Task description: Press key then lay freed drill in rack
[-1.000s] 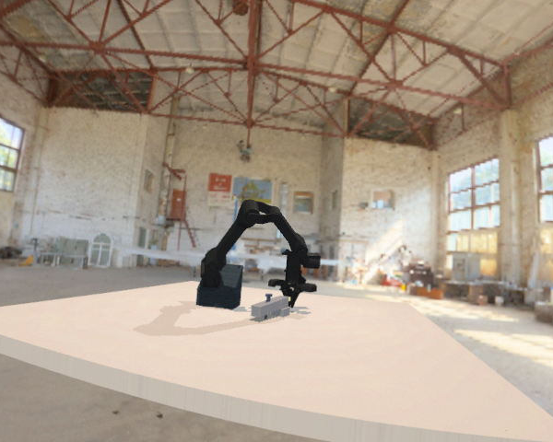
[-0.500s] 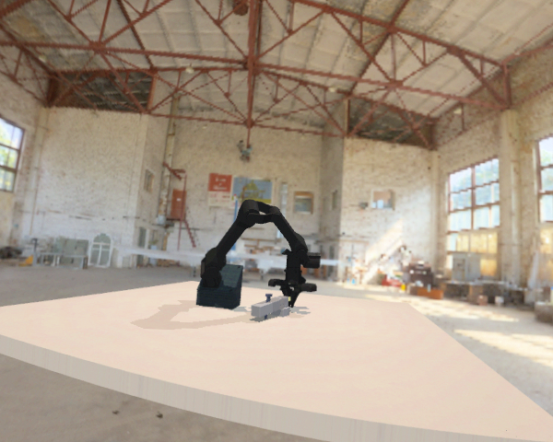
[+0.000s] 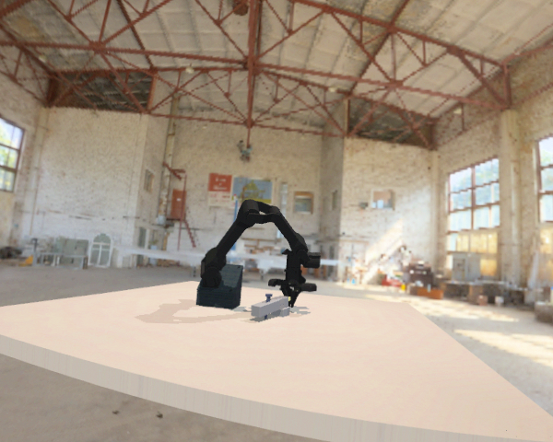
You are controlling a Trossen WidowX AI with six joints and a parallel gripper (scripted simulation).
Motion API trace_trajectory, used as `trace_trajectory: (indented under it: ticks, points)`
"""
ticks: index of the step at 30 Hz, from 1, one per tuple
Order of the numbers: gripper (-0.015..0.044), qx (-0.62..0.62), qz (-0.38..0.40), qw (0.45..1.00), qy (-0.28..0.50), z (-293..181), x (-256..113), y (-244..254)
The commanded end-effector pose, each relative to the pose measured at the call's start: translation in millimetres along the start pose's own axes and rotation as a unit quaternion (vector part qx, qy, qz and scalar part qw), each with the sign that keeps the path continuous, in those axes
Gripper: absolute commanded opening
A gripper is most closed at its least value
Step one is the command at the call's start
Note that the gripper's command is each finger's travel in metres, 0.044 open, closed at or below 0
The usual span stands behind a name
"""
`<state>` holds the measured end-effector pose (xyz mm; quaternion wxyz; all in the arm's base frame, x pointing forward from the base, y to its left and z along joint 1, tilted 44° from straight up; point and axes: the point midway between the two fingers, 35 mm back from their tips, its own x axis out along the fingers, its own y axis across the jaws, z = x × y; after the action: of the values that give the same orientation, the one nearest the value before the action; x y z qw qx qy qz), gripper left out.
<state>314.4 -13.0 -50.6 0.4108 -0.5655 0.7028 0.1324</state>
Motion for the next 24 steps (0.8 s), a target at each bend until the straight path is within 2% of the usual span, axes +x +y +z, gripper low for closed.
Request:
trace_trajectory:
  ticks: [1,24]
  points:
    - [0.0,0.003,-0.001,1.0,-0.001,-0.5,-1.7,-0.8]
    - [0.0,0.003,-0.001,1.0,-0.001,6.1,-1.1,-0.1]
